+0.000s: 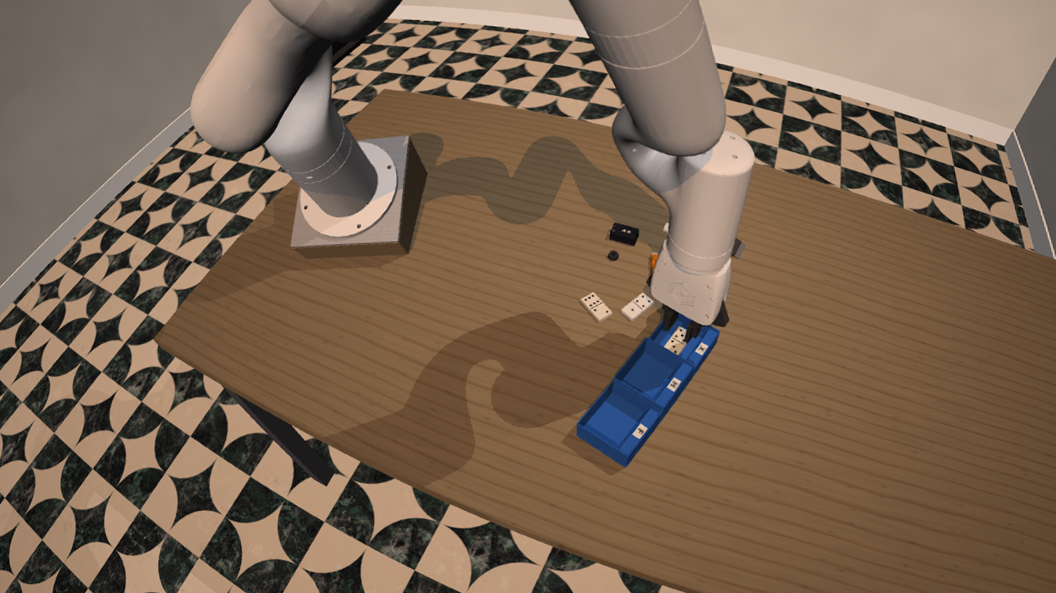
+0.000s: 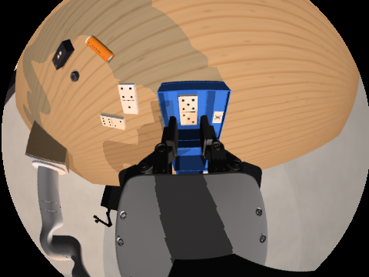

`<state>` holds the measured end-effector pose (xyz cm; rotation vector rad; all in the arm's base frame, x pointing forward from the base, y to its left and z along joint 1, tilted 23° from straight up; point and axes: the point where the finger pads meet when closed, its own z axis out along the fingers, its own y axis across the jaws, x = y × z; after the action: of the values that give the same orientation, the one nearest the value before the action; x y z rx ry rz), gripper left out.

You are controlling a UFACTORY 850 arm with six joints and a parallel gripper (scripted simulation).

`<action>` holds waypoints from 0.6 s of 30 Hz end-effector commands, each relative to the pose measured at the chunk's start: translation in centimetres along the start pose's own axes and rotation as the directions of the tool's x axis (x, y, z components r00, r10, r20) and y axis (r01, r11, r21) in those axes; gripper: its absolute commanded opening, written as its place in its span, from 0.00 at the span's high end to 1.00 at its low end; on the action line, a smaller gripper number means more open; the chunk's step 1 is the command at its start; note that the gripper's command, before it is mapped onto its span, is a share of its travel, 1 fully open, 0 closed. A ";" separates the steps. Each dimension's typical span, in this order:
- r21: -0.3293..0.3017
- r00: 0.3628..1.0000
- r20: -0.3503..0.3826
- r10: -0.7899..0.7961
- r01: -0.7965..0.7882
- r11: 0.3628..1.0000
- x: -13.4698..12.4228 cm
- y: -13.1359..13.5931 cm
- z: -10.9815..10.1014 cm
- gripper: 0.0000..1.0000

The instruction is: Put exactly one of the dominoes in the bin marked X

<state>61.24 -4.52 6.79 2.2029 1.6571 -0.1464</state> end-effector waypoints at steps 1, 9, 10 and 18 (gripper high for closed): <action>-0.001 1.000 -0.001 0.000 0.000 1.000 0.0 0.1 -1.0 0.69; -0.001 1.000 -0.001 0.000 0.000 1.000 0.0 0.1 -2.7 0.69; -0.001 1.000 -0.001 0.000 0.000 1.000 0.0 0.1 -2.7 0.69; -0.001 1.000 -0.001 0.000 0.000 1.000 0.0 0.1 -5.1 0.00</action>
<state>60.68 -3.17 10.24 2.2028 1.6573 -0.1468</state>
